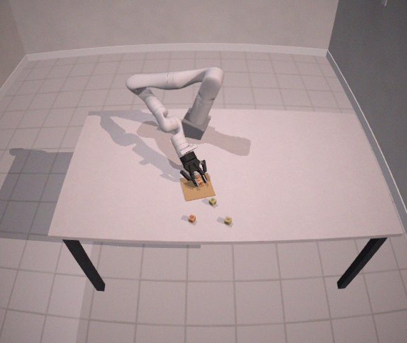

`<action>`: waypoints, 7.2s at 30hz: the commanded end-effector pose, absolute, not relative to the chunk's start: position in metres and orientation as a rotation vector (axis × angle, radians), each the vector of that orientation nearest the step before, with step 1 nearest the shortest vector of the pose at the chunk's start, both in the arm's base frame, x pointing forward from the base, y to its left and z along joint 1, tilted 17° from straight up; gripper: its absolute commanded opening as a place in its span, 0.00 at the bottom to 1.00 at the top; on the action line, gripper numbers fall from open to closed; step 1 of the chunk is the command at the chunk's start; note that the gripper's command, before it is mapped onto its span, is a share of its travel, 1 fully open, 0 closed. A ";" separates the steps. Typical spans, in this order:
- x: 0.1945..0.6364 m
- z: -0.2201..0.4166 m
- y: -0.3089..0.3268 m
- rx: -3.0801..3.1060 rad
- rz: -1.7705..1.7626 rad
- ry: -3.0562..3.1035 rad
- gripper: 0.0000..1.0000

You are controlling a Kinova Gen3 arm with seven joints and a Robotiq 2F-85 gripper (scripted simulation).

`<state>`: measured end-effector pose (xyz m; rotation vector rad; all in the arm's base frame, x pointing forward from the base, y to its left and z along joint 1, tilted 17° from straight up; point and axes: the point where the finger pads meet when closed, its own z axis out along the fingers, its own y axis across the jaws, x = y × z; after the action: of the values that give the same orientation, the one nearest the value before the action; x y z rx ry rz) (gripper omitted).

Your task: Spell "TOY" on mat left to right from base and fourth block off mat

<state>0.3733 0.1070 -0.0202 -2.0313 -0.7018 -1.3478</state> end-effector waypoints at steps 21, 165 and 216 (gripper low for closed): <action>0.373 -0.020 0.107 -2.031 -1.349 -0.702 0.41; 0.373 0.060 0.085 -2.542 -0.250 -1.358 1.00; 0.366 0.055 0.077 -1.285 -0.437 -2.726 1.00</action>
<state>0.3662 0.0773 0.0544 -1.2964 -2.7208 -0.4344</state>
